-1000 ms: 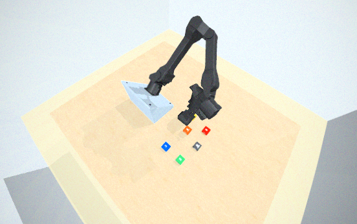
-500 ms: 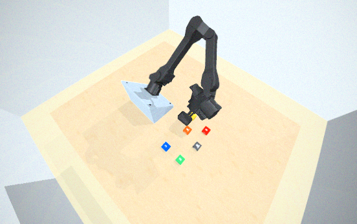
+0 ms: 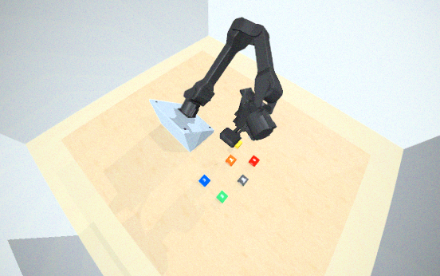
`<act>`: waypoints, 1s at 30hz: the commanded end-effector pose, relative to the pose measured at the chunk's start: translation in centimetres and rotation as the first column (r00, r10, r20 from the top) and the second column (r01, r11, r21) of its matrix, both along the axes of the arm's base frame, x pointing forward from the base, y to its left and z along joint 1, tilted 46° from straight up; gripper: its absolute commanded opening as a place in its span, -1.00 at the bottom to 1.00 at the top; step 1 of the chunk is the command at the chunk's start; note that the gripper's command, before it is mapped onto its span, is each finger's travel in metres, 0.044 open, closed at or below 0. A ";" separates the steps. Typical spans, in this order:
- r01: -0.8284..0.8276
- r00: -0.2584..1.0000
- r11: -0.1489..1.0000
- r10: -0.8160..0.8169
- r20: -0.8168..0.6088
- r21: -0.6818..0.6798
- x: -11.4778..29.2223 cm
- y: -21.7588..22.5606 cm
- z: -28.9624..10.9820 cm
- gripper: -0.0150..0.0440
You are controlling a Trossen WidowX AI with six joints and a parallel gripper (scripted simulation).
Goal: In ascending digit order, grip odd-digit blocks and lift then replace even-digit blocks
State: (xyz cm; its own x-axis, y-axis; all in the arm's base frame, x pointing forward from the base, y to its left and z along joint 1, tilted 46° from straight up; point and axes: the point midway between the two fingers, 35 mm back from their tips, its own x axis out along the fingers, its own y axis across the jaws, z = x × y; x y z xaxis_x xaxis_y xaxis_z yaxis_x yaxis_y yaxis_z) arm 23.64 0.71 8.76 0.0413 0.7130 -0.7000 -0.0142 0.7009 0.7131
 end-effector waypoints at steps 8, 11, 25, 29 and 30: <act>0.002 1.000 1.000 -0.002 0.011 -0.004 -0.3 -3.4 3.3 -0.08; 0.002 1.000 1.000 -0.002 0.011 -0.004 -0.3 -3.4 3.3 -0.08; 0.002 1.000 1.000 -0.002 0.018 -0.009 9.9 -9.6 -1.3 -0.08; 0.002 1.000 1.000 -0.002 0.020 -0.010 11.9 -10.9 -3.1 -0.08; 0.002 1.000 1.000 -0.002 0.020 -0.010 11.9 -10.9 -3.1 -0.08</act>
